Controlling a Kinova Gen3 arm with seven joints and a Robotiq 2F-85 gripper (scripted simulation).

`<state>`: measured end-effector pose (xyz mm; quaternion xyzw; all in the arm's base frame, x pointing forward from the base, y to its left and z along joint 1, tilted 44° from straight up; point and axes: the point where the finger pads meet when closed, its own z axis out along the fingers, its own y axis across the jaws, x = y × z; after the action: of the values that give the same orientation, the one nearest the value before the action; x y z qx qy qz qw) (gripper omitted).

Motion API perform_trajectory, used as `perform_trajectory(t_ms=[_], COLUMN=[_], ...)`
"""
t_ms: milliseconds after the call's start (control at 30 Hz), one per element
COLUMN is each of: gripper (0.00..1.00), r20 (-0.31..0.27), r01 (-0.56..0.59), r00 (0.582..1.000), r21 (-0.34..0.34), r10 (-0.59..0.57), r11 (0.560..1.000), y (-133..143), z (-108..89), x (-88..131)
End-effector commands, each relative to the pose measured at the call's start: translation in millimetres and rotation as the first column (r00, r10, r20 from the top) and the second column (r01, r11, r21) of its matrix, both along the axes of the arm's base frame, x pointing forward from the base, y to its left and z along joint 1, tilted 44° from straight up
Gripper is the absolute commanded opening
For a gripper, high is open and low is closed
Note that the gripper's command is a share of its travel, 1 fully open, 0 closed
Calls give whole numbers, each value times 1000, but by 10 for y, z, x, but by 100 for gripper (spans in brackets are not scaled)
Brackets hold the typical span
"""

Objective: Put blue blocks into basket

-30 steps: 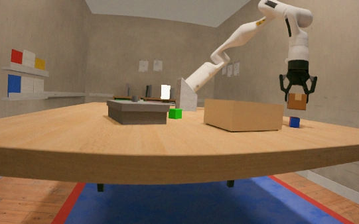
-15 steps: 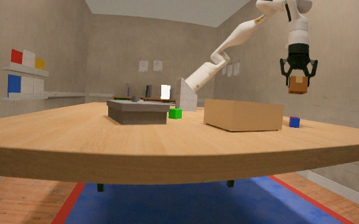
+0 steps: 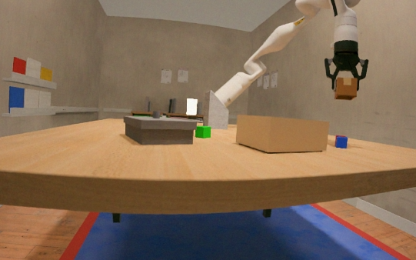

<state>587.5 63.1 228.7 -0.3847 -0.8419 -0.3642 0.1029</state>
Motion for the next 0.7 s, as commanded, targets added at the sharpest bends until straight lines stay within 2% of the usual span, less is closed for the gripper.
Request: perform_trajectory(t_ms=[0, 400, 533, 667], gripper=[67, 67, 67, 67], r20=[1, 3, 7, 17], r01=[2, 1, -1, -6], r00=[1000, 1000, 1000, 1000], r21=[-1, -2, -10, -23], r10=[-2, -1, 1, 6], r11=[1000, 1000, 1000, 1000], y=[-21, -61, -204, -488], z=[19, -5, -123, -359], x=[2, -3, -21, -77])
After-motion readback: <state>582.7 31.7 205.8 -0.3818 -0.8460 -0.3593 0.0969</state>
